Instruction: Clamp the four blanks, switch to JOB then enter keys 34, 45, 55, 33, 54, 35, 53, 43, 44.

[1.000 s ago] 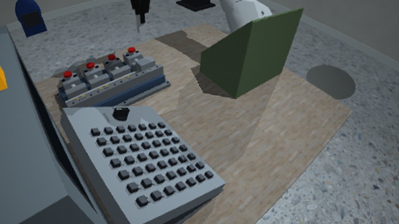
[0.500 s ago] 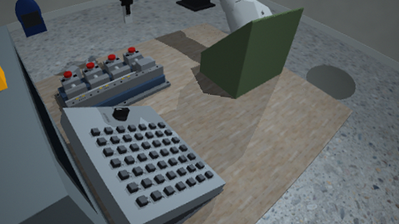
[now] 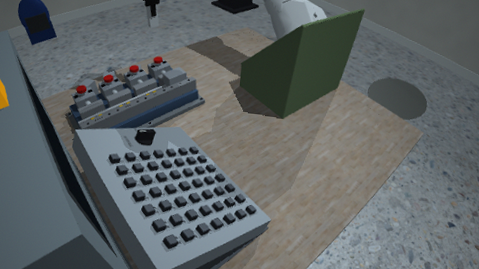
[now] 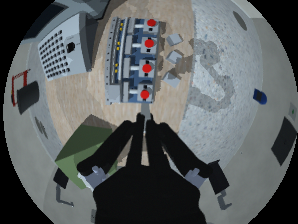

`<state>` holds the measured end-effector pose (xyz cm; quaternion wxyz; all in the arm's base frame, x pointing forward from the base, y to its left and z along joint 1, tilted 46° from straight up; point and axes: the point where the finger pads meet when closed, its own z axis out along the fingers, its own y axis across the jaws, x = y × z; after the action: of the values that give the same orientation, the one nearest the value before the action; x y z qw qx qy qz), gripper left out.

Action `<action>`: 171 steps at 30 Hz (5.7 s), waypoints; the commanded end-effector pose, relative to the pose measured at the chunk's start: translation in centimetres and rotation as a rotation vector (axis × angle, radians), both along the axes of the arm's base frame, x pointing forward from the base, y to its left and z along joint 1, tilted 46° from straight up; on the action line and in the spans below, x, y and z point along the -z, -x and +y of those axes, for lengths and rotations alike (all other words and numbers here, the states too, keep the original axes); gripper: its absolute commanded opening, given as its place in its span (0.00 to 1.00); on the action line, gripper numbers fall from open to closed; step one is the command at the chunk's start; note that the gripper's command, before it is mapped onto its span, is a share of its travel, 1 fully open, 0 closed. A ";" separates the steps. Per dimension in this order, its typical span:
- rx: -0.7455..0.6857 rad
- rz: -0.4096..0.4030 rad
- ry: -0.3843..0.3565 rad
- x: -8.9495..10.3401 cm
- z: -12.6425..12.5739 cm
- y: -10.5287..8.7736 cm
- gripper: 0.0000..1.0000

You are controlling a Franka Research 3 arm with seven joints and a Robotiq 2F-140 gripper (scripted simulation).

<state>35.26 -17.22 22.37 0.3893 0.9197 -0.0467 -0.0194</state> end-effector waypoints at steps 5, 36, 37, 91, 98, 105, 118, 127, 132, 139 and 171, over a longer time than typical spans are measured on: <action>-0.021 0.023 0.002 0.0 -0.1 0.1 0.00; -0.022 0.023 0.001 1.2 -1.3 0.2 0.00; -0.022 0.023 0.001 1.2 -1.3 0.2 0.00; -0.022 0.023 0.001 7.6 -7.9 0.8 0.00; -0.022 0.023 0.001 7.6 -7.9 0.8 0.00; -0.022 0.023 0.001 7.6 -7.9 0.8 0.00; -0.022 0.023 0.001 7.6 -7.9 0.8 0.00; -0.022 0.023 0.001 7.6 -8.0 0.8 0.00; -0.022 0.023 0.001 7.6 -8.0 0.9 0.00; -0.022 0.023 0.001 7.6 -8.0 0.9 0.00; -0.022 0.023 0.001 7.6 -8.0 0.9 0.00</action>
<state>34.47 -25.09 14.83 0.3903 0.9198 -0.0306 -0.0263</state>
